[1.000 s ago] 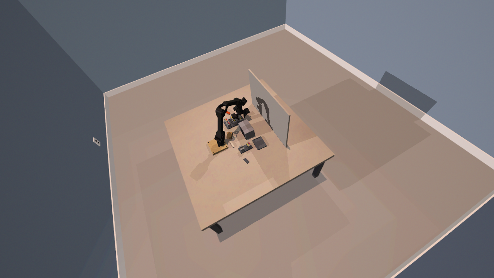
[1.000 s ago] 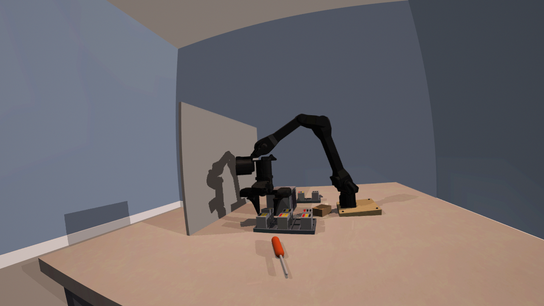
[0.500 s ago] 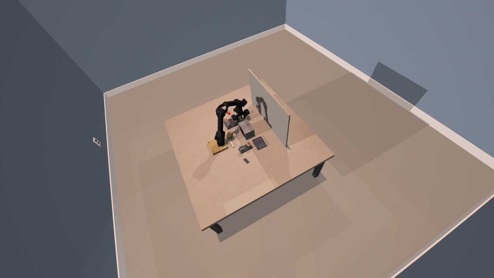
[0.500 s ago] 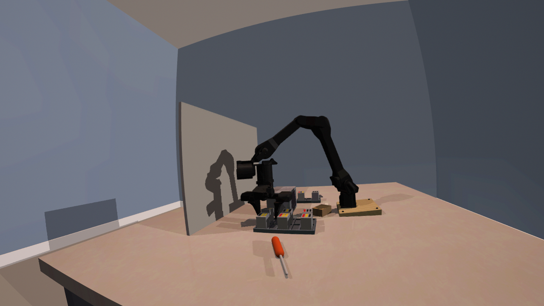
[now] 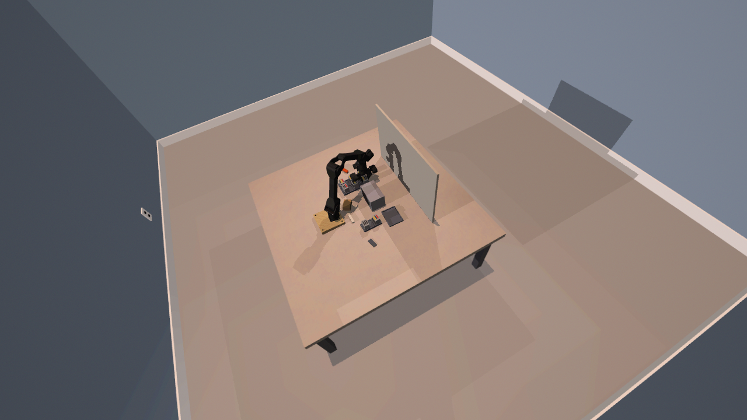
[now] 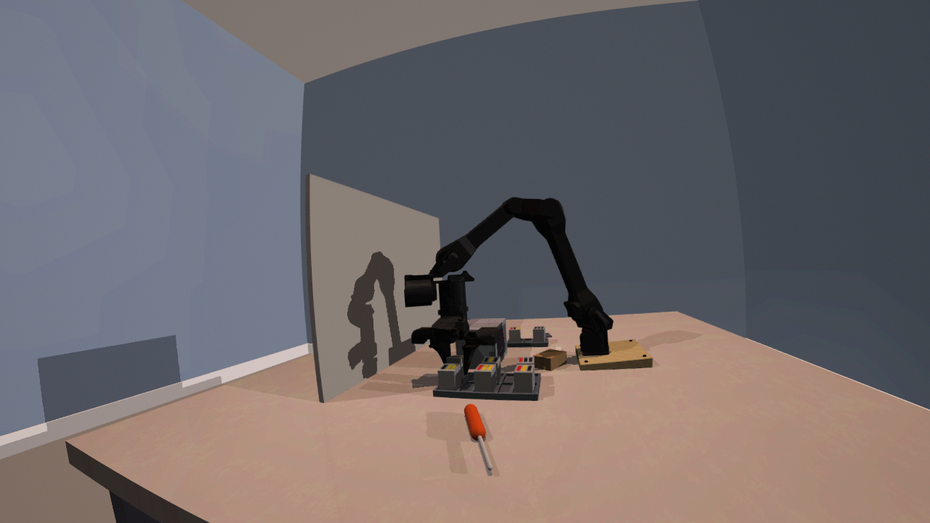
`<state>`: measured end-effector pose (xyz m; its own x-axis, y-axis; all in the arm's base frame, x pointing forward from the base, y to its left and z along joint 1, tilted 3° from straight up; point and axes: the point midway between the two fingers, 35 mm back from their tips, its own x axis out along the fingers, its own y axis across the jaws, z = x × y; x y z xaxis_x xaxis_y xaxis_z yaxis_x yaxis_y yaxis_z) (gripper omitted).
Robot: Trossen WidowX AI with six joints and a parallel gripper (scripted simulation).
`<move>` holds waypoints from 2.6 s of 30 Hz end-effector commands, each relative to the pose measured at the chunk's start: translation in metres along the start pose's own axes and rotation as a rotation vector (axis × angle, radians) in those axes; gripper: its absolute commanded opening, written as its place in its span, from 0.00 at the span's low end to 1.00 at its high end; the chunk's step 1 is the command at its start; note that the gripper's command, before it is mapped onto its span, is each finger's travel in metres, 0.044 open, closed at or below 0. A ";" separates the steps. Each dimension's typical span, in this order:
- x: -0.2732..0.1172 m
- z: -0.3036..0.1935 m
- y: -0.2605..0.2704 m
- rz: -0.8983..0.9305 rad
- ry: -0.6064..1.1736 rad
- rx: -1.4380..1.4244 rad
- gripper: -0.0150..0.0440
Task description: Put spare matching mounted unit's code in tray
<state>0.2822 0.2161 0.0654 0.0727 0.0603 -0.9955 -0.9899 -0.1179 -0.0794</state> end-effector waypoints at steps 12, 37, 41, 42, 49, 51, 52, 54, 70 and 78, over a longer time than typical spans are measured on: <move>-0.015 0.001 -0.002 -0.001 0.000 -0.001 0.25; -0.076 0.000 0.001 0.006 0.003 0.000 0.25; -0.090 0.001 -0.001 0.004 0.003 -0.001 0.25; -0.094 0.001 -0.001 0.004 0.002 -0.001 0.25; -0.122 0.001 -0.002 0.001 0.002 -0.003 0.25; -0.130 0.001 -0.002 0.000 0.002 -0.003 0.25; -0.134 0.001 -0.002 -0.001 0.002 -0.003 0.25; -0.142 0.001 -0.001 -0.001 0.002 -0.004 0.25; -0.152 -0.042 -0.027 -0.008 0.006 0.000 0.25; -0.152 -0.086 -0.046 -0.008 0.013 -0.001 0.25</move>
<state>0.3159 0.1459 0.2135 0.0768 0.0449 -0.9960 -0.9899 -0.1158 -0.0815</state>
